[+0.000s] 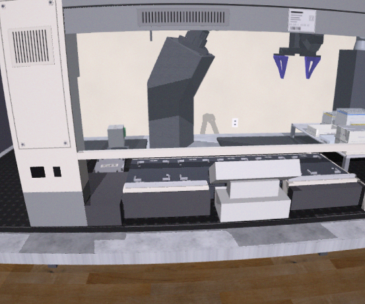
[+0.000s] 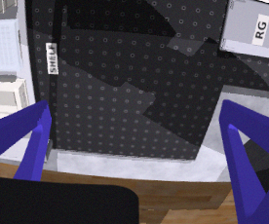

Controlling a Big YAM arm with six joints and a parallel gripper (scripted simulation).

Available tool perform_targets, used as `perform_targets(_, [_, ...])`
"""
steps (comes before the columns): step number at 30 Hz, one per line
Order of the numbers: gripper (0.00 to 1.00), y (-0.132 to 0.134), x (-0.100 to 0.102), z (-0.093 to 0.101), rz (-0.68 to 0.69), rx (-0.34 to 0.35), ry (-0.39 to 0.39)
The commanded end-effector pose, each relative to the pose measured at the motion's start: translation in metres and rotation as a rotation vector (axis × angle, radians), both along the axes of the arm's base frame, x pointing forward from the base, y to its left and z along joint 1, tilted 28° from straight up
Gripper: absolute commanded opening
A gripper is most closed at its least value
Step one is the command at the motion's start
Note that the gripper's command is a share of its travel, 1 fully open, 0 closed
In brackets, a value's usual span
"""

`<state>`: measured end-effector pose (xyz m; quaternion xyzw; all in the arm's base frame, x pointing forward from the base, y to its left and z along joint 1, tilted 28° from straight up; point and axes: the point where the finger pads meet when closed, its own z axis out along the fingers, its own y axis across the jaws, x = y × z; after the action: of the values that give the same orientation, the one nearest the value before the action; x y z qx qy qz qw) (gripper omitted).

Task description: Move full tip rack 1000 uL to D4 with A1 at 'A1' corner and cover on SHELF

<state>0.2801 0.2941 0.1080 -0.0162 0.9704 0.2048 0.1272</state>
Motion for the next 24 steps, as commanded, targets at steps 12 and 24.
perform_targets(12, [1.0,-0.054,0.005,-0.012,-0.11,0.055,0.001])
perform_targets(24, [1.0,-0.108,-0.001,-0.04,-0.111,0.049,-0.001])
